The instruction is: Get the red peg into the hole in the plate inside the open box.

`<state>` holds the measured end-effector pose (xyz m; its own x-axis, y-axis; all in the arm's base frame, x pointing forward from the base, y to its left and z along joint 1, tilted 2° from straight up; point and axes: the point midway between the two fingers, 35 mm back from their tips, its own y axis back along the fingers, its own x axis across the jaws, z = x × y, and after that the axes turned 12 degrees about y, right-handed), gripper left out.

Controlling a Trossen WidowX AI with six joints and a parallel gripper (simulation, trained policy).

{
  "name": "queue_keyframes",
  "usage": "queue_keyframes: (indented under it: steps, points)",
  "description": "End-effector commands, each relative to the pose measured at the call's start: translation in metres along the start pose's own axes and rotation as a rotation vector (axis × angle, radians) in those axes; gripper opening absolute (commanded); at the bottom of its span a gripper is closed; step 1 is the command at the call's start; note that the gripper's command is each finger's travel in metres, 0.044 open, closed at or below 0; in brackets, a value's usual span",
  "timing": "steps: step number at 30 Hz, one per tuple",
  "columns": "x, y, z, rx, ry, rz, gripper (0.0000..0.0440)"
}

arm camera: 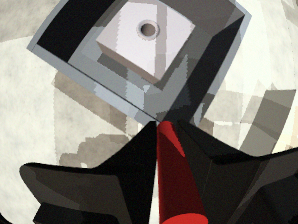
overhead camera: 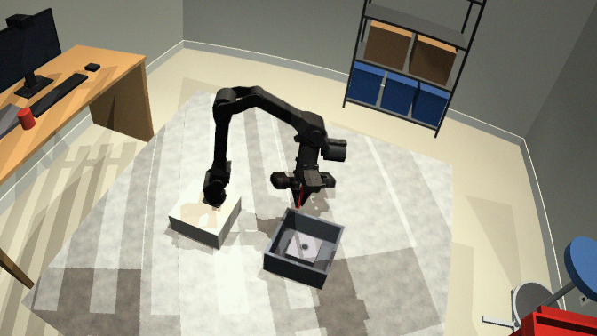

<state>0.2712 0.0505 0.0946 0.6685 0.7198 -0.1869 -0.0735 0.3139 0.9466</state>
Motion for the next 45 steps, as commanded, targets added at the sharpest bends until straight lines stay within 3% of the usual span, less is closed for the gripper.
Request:
queue_keyframes:
  steps: [1,16,27,33,36,45]
  points:
    - [-0.004,-0.005,0.019,-0.010,-0.028,-0.004,0.0000]
    - [-0.015,-0.045,0.077,0.018,-0.035,0.019,0.0000]
    - [-0.014,-0.083,0.089,0.073,0.050,0.066,0.0011]
    - [-0.012,-0.102,0.085,0.125,0.093,0.079,0.0147]
    - [-0.012,-0.107,0.091,0.130,0.112,0.090,0.0181]
    - [0.003,-0.101,0.120,0.144,0.104,0.148,0.0404]
